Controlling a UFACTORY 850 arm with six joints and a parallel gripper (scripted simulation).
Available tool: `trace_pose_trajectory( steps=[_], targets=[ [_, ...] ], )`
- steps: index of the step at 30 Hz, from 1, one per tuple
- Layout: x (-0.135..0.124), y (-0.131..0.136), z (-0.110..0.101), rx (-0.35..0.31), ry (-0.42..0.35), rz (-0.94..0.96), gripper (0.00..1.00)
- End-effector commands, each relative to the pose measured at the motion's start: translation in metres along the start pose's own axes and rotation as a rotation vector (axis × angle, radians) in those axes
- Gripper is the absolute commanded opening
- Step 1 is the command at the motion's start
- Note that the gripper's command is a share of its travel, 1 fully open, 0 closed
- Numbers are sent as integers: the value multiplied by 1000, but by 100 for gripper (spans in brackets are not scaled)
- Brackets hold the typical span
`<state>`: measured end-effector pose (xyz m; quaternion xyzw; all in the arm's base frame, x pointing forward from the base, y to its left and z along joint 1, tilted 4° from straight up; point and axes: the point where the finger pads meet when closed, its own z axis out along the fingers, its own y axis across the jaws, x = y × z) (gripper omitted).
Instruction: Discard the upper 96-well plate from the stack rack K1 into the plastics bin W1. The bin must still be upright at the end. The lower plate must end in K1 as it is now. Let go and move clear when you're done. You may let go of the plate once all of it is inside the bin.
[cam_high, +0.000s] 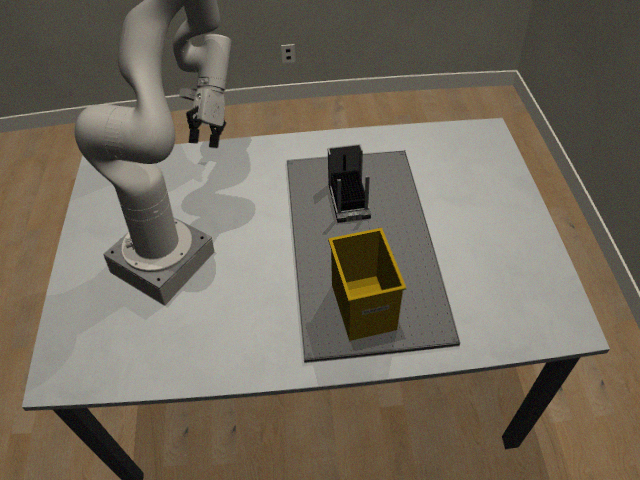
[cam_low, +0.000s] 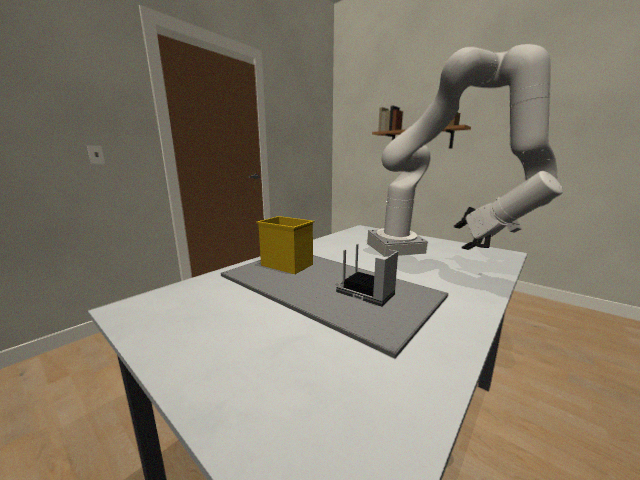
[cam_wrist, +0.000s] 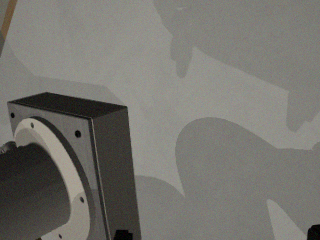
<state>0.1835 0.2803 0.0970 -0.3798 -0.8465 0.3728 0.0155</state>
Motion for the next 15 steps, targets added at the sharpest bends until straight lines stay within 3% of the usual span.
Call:
trace_pose_trajectory(
  steps=[1, 5, 9, 12, 15],
  targets=[
    [-7, 6, -5, -10, 20, 9, 100],
    [-19, 14, -11, -51, 97, 59, 100],
    [-34, 24, -19, -56, 105, 65, 100],
    [-47, 30, -24, -99, 177, 119, 100],
    [-59, 37, -30, -104, 185, 124, 100]
  ],
)
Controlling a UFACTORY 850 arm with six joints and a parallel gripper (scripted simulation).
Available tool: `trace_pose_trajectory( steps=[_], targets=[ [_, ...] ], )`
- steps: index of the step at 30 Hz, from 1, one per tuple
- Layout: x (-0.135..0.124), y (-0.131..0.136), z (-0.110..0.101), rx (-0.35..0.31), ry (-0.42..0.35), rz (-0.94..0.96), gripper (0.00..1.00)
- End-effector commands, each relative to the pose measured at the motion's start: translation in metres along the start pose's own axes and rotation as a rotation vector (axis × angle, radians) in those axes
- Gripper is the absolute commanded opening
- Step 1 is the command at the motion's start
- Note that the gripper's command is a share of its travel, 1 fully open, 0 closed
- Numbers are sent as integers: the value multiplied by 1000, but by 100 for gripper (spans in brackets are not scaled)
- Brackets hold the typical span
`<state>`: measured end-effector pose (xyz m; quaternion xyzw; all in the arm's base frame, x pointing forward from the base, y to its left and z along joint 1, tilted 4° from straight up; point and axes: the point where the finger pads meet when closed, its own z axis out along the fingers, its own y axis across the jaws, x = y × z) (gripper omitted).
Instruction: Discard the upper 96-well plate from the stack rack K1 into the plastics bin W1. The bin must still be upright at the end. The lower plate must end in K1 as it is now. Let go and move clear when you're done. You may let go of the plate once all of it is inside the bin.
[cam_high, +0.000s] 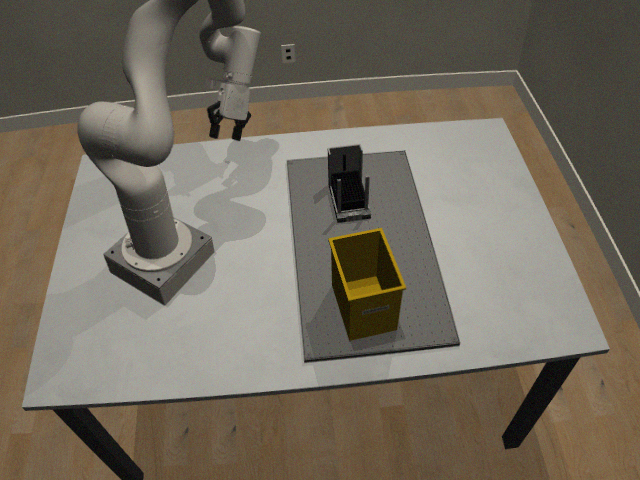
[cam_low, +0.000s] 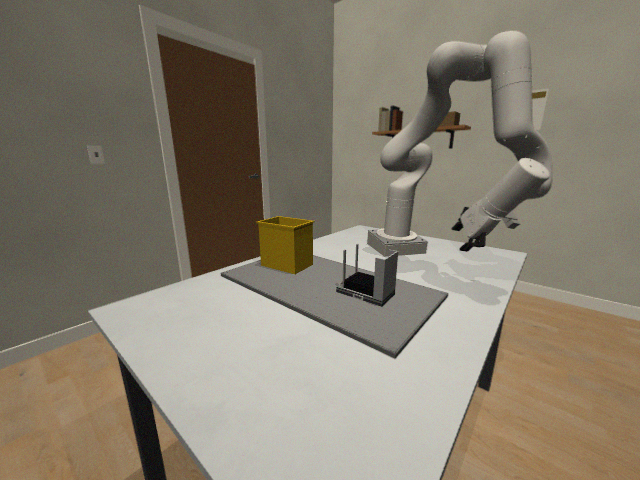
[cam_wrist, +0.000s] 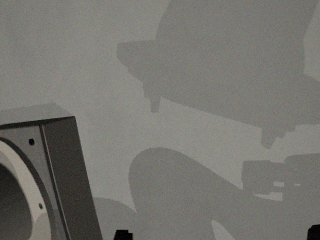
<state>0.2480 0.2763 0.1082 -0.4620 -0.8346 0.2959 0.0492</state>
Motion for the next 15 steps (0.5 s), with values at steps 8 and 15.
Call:
trace_pose_trajectory(
  steps=[8, 15],
  targets=[
    [-29, 21, -17, -57, 81, 66, 100],
    [-58, 37, -30, -111, 149, 132, 100]
  ],
)
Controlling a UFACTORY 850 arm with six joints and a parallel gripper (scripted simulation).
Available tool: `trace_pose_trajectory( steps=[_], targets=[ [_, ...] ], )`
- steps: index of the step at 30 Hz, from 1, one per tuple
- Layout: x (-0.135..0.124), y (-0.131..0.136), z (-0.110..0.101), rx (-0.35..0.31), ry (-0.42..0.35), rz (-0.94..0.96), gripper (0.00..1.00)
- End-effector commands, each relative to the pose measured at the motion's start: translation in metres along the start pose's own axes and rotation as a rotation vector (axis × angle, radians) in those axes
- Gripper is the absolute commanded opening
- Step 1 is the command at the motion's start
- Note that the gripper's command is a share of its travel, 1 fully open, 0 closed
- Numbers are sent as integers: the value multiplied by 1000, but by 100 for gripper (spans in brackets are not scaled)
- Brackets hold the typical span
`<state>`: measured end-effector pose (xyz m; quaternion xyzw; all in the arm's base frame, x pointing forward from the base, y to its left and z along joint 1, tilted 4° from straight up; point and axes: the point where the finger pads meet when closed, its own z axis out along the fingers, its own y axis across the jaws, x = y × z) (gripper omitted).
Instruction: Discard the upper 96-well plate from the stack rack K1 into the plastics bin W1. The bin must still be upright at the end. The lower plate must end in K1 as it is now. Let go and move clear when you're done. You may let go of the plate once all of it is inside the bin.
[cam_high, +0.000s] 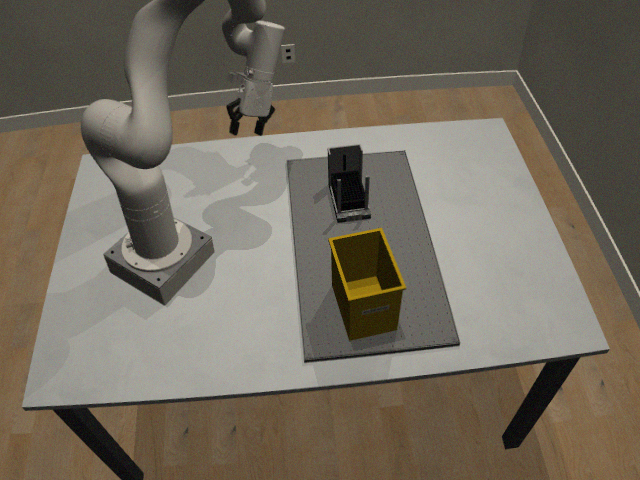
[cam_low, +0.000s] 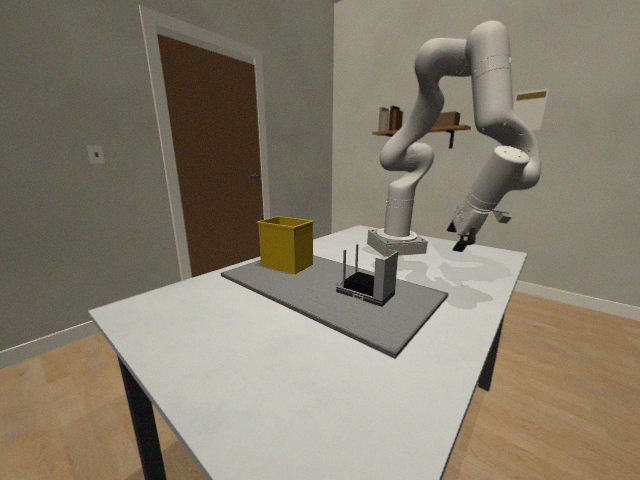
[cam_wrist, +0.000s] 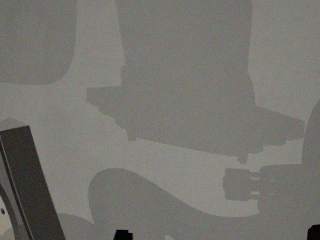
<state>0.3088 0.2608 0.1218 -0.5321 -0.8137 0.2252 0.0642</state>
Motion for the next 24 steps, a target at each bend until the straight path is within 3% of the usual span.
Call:
trace_pose_trajectory(
  steps=[1, 13, 16, 24],
  targets=[
    [-10, 9, -7, -13, 15, 12, 100],
    [-49, 33, -28, -71, 76, 80, 100],
    [-62, 39, -33, -126, 127, 146, 100],
    [-87, 50, -45, -150, 146, 174, 100]
  ],
)
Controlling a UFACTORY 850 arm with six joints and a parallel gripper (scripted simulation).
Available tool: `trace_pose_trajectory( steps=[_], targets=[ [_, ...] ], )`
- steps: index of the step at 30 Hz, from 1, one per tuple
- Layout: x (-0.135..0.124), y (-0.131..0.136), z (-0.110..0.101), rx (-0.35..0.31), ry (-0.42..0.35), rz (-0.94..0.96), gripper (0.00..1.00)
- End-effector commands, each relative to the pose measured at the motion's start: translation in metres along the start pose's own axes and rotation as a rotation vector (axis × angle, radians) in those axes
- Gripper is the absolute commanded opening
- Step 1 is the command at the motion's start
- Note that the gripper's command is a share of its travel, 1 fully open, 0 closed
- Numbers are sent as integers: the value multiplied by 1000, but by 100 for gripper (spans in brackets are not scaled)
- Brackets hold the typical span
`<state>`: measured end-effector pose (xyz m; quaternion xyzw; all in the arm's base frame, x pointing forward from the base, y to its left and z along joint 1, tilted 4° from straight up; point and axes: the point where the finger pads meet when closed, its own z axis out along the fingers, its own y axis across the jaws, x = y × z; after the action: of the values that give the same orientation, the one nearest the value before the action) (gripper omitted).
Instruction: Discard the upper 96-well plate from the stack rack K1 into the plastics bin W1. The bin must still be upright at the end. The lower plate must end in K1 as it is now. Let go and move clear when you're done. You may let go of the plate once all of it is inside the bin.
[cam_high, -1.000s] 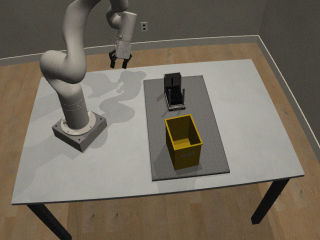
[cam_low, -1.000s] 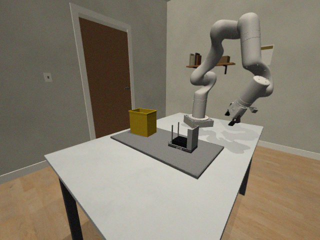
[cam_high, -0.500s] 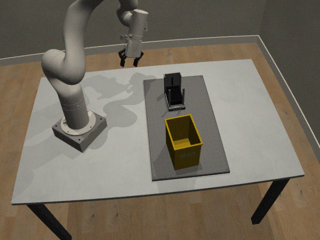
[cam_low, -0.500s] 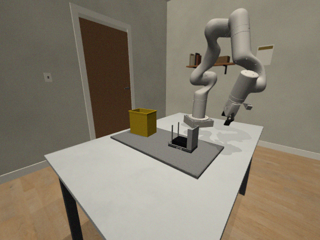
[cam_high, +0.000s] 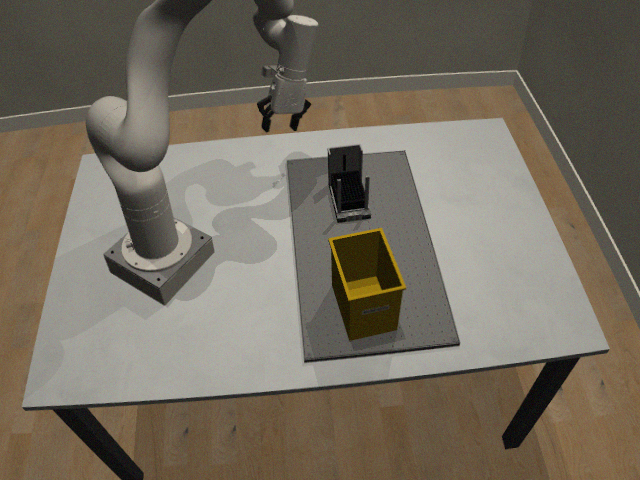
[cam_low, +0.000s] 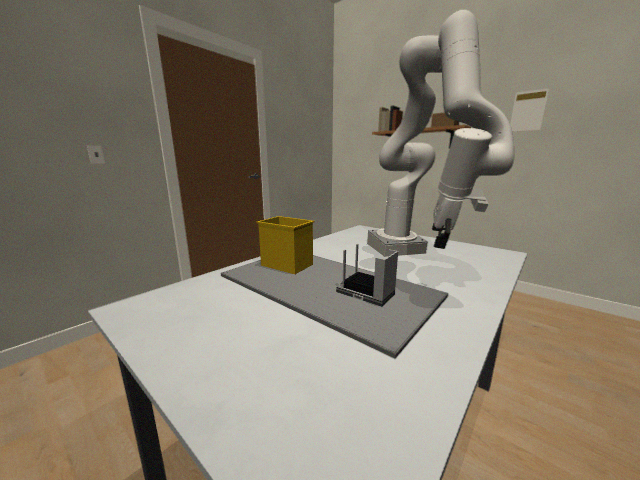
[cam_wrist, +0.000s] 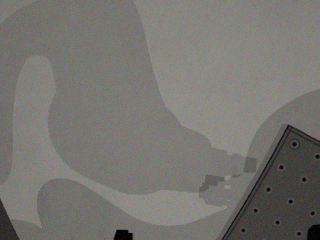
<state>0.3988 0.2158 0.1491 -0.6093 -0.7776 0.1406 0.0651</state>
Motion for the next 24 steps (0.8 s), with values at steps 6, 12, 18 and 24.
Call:
trace_pose_trajectory(
  steps=[6, 12, 18, 24],
  targets=[
    [-27, 18, -16, -64, 48, 71, 100],
    [-51, 30, -28, -130, 89, 146, 100],
    [-68, 38, -36, -130, 89, 146, 100],
    [-94, 48, -47, -198, 123, 222, 100]
  ],
)
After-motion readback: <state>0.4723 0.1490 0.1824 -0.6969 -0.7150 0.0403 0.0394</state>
